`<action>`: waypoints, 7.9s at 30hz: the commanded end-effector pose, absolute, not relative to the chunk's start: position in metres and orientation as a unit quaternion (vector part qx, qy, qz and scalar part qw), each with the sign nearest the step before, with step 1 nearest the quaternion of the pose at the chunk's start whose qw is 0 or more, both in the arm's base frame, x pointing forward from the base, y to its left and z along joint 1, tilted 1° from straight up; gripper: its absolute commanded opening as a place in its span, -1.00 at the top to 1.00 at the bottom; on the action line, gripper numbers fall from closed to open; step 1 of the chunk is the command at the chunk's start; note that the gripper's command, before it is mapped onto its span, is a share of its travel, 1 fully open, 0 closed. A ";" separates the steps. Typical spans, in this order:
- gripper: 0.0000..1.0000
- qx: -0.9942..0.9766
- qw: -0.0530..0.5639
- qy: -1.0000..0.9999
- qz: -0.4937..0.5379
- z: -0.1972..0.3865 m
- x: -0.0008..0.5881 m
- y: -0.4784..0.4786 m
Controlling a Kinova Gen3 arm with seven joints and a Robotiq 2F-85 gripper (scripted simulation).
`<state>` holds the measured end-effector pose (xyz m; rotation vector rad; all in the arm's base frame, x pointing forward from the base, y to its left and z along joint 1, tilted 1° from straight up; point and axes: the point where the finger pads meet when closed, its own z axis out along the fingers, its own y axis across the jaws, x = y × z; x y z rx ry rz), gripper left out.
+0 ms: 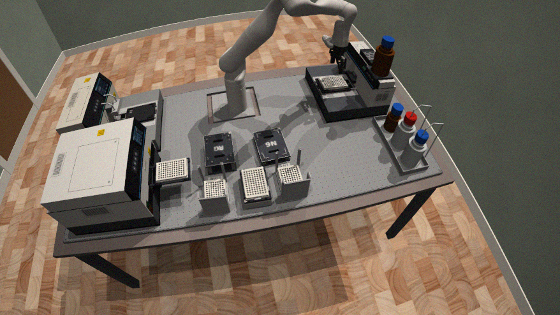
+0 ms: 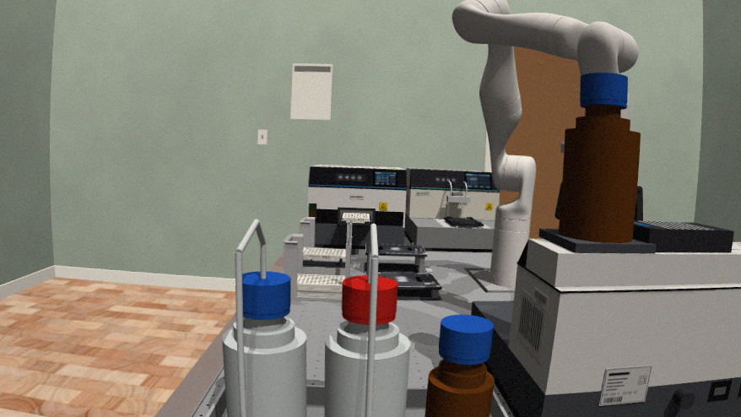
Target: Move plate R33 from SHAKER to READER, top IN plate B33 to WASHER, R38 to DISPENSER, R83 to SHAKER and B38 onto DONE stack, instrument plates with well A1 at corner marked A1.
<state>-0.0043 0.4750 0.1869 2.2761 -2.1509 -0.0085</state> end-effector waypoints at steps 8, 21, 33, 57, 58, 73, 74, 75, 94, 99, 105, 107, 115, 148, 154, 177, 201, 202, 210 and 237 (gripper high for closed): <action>-1.00 0.727 0.006 -0.687 -0.005 0.204 -0.005 0.475; -1.00 0.727 0.006 -0.686 -0.005 0.219 -0.005 0.475; -1.00 0.726 0.004 -0.688 -0.005 0.219 -0.004 0.476; -1.00 0.726 0.004 -0.688 -0.005 0.219 -0.005 0.476; -1.00 0.726 0.004 -0.688 -0.005 0.219 -0.005 0.476; -1.00 0.669 0.006 -0.743 -0.006 0.219 -0.003 0.458; -1.00 0.671 0.006 -0.742 -0.008 0.220 -0.005 0.455; -1.00 0.671 0.007 -0.741 -0.008 0.220 -0.005 0.452; -1.00 0.614 0.007 -0.789 -0.006 0.219 0.001 0.399; -1.00 0.622 0.007 -0.783 -0.007 0.220 -0.001 0.389; -1.00 0.622 0.007 -0.783 -0.007 0.220 0.001 0.369; -1.00 0.622 0.007 -0.783 -0.007 0.220 0.001 0.363; -1.00 0.565 0.007 -0.825 -0.006 0.219 0.007 0.347; -1.00 0.500 0.007 -0.866 -0.005 0.218 0.065 0.288; -1.00 0.458 0.006 -0.889 -0.005 0.218 0.081 0.284; -1.00 0.365 0.007 -0.931 -0.002 0.218 0.149 0.264; -1.00 0.306 0.006 -0.952 0.001 0.217 0.214 0.244; -1.00 0.306 0.006 -0.952 0.002 0.217 0.217 0.243; -1.00 0.306 0.007 -0.952 0.002 0.216 0.242 0.235; -1.00 0.170 0.010 -0.985 -0.001 0.215 0.310 0.217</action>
